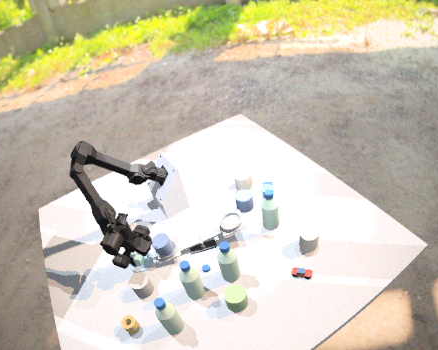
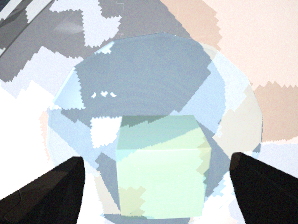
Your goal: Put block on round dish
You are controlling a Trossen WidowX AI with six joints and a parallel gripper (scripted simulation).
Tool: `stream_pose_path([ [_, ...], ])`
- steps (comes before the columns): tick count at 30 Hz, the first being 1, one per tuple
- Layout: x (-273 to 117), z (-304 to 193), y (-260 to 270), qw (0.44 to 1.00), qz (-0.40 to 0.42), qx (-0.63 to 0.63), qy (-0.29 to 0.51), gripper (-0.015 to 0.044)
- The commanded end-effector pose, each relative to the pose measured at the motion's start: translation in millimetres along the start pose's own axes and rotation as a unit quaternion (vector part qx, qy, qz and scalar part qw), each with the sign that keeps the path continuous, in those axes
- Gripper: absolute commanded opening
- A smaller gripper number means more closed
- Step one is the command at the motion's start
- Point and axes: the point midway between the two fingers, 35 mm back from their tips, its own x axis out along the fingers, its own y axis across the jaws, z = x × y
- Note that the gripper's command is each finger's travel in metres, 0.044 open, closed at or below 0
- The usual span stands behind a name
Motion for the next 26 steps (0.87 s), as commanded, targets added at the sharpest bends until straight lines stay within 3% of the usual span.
stream_pose_path([
  [1, -3, 0, 0, 1.000, 0.000, 0.001, 0.000, 0.0420],
  [6, -55, 1, 0, 1.000, 0.001, -0.001, -0.002, 0.0440],
  [12, -60, 1, 0, 1.000, 0.001, -0.002, -0.003, 0.0440],
  [16, -92, -1, 0, 1.000, -0.002, -0.003, -0.005, 0.0440],
  [26, -94, -1, 0, 1.000, -0.002, -0.003, -0.005, 0.0440],
])
